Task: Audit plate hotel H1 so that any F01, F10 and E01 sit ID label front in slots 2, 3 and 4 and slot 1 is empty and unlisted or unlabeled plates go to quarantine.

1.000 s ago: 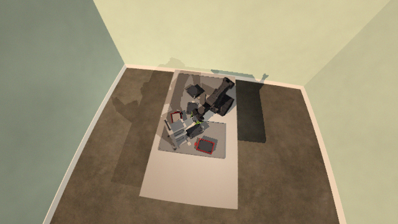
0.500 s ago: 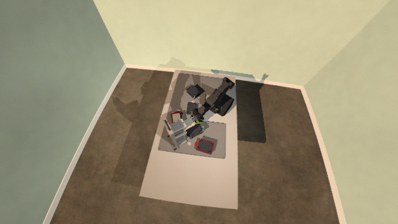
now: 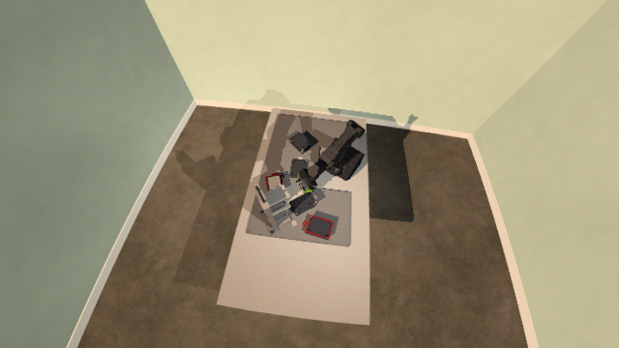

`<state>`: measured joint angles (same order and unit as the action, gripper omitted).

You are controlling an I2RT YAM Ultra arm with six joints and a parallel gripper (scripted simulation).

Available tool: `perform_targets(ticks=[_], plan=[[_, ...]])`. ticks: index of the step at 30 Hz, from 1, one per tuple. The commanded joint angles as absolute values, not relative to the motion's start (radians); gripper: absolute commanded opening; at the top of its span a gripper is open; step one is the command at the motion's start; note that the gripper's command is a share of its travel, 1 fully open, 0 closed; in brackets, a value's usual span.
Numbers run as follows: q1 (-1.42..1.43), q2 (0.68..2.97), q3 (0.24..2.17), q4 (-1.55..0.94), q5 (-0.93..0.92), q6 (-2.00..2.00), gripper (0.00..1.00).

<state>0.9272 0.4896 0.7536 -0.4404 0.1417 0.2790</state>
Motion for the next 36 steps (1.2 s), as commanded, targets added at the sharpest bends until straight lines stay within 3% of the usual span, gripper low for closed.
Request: perform_targets(ticks=[1, 36], plan=[[0.916, 0.481, 0.785, -0.406, 0.147, 0.275, 0.86], [0.862, 0.581, 0.819, -0.359, 0.089, 0.266, 0.86]])
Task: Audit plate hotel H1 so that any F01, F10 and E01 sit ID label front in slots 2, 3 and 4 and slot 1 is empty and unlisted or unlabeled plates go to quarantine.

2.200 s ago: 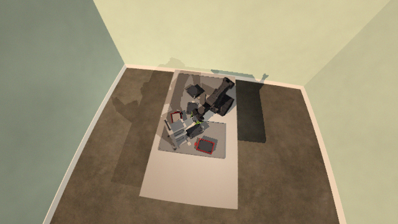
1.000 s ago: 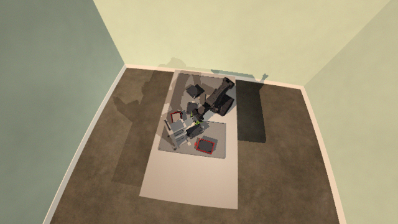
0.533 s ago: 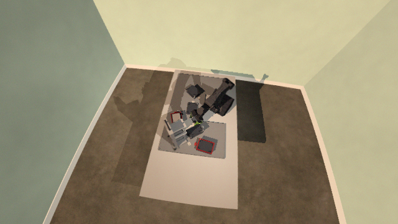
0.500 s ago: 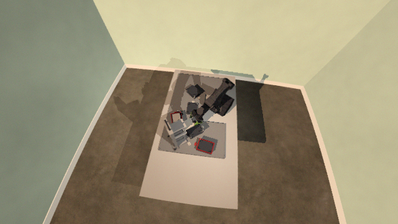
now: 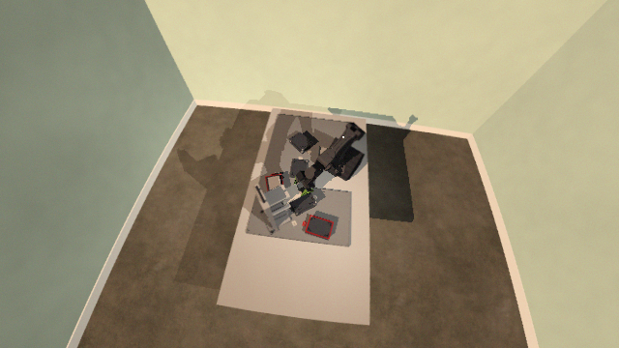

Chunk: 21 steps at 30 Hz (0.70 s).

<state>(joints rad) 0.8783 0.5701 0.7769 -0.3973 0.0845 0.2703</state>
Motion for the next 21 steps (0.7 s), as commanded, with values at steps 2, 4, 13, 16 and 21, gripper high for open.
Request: perform_targets(ticks=[2, 4, 13, 16, 21], plan=[[0.858, 0.581, 0.822, -0.357, 0.089, 0.266, 0.86], [0.854, 0.592, 0.825, -0.354, 0.086, 0.266, 0.86], [0.842, 0.611, 0.835, -0.343, 0.079, 0.265, 0.86], [0.837, 0.620, 0.838, -0.338, 0.074, 0.265, 0.86], [0.831, 0.627, 0.845, -0.333, 0.068, 0.264, 0.86]])
